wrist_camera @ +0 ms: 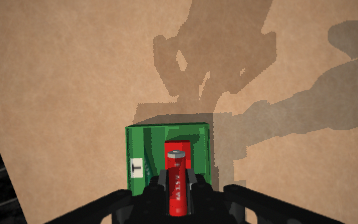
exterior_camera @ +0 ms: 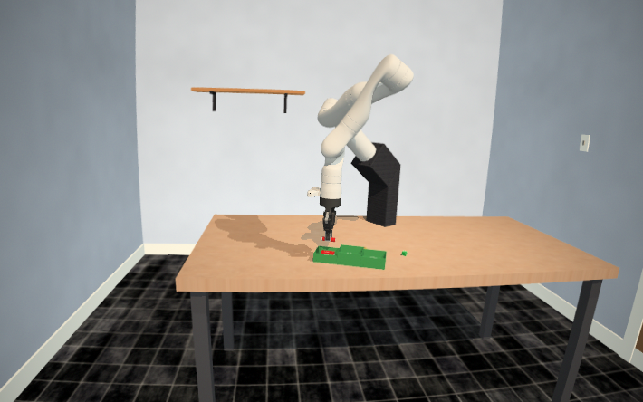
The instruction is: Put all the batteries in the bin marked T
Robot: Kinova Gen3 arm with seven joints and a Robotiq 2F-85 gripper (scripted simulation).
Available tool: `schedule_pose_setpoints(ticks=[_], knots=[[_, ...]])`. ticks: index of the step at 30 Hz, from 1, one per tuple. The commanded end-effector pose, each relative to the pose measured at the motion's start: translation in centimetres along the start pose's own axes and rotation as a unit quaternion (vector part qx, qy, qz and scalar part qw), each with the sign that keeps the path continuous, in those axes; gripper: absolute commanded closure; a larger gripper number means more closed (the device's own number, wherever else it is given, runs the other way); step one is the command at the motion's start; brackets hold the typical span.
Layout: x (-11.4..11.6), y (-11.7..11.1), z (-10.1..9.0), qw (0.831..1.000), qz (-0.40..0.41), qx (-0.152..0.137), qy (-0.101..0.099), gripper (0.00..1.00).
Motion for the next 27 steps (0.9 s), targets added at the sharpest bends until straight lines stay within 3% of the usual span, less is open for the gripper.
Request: schedule_pose_setpoints(ticks=[1, 11, 18, 27], knots=[[-0.1, 0.1, -0.1, 1.0, 0.001, -0.001, -0.001, 0.91], [0.0, 0.0, -0.1, 1.0, 0.001, -0.001, -0.001, 0.91], [0.0, 0.0, 1.3, 1.0, 0.001, -0.001, -0.001, 0.91], [0.1, -0.1, 1.6, 1.0, 0.001, -0.001, -0.001, 0.91]])
Point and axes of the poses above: the point where the finger pads meet when closed, its own z axis out along the fingers, its own x axis across the jaws, y = z × x, the point moved 5 cm from there along -z, back along the fingers
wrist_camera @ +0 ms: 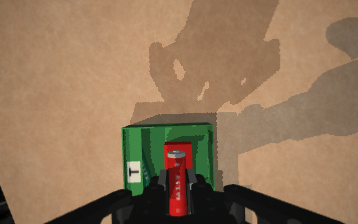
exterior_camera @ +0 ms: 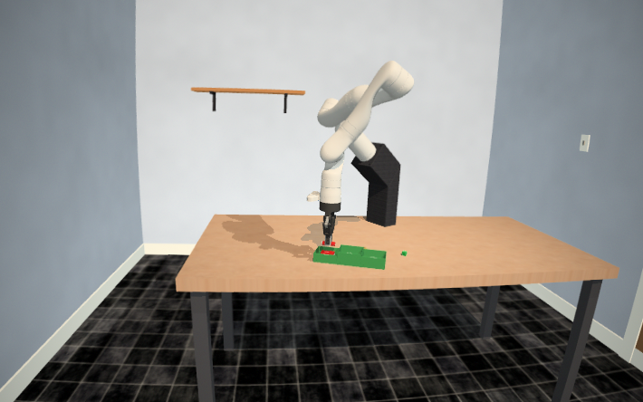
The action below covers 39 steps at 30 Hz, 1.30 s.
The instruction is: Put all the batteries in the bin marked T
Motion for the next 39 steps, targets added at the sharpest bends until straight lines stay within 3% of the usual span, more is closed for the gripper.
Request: schedule_pose_setpoints(ticks=[1, 10, 11, 28, 32, 39], knots=[[0.1, -0.1, 0.0, 1.0, 0.001, 0.001, 0.001, 0.91], [0.1, -0.1, 0.0, 1.0, 0.001, 0.001, 0.001, 0.91], [0.1, -0.1, 0.0, 1.0, 0.001, 0.001, 0.001, 0.71], [0.1, -0.1, 0.0, 1.0, 0.001, 0.001, 0.001, 0.71], [0.1, -0.1, -1.7, 1.0, 0.001, 0.001, 0.001, 0.71], [0.1, -0.1, -1.7, 1.0, 0.001, 0.001, 0.001, 0.71]])
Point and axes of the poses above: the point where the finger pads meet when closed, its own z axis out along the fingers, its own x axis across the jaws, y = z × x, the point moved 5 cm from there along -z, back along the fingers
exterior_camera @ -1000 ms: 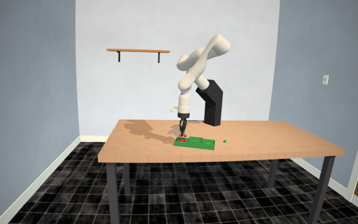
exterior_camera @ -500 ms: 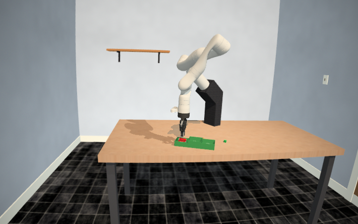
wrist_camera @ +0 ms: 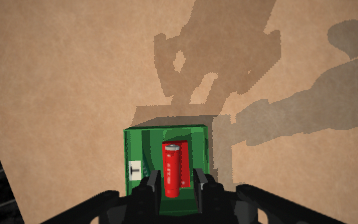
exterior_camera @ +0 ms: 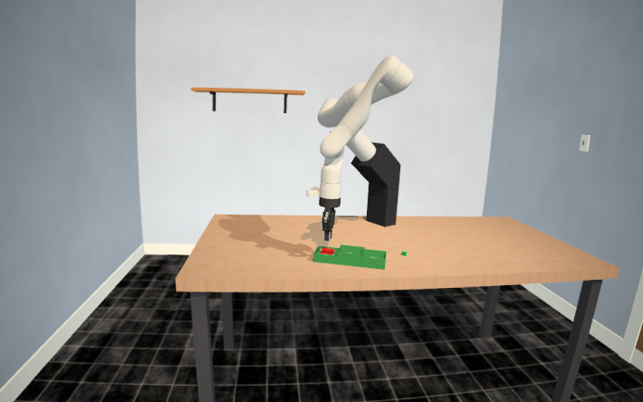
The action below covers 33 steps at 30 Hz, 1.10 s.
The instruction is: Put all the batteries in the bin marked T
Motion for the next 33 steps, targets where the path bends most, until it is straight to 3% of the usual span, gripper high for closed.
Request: schedule_pose_setpoints(ticks=[1, 7, 8, 33], knots=[[-0.1, 0.1, -0.1, 1.0, 0.0, -0.001, -0.001, 0.71], [-0.1, 0.2, -0.1, 1.0, 0.0, -0.001, -0.001, 0.71], [-0.1, 0.2, -0.5, 1.0, 0.0, -0.001, -0.001, 0.0], [-0.1, 0.2, -9.7, 1.0, 0.0, -0.001, -0.001, 0.0]])
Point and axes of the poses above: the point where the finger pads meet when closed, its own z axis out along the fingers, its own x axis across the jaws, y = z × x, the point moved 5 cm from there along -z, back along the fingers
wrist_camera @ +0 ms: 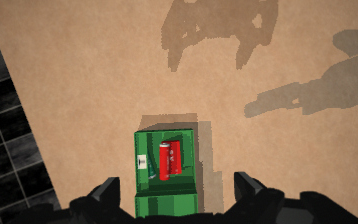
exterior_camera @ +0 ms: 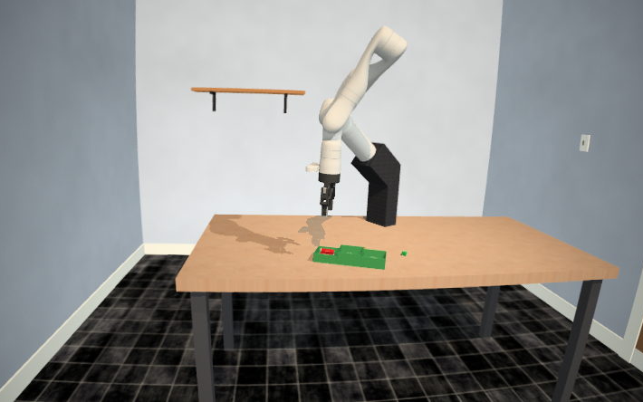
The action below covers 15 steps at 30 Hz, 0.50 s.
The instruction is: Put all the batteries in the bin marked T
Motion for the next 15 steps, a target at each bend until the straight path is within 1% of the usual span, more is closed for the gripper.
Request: schedule_pose_setpoints(ticks=[1, 4, 6, 11, 15], knots=[[-0.5, 0.9, -1.7, 1.0, -0.004, -0.011, -0.008, 0.0], [-0.4, 0.9, -2.9, 1.0, -0.004, -0.011, -0.008, 0.0], [-0.4, 0.9, -2.9, 1.0, -0.004, -0.011, -0.008, 0.0], [-0.4, 0.9, -4.8, 1.0, -0.004, -0.011, -0.008, 0.0], [-0.4, 0.9, -4.8, 1.0, -0.004, -0.011, -0.008, 0.0]])
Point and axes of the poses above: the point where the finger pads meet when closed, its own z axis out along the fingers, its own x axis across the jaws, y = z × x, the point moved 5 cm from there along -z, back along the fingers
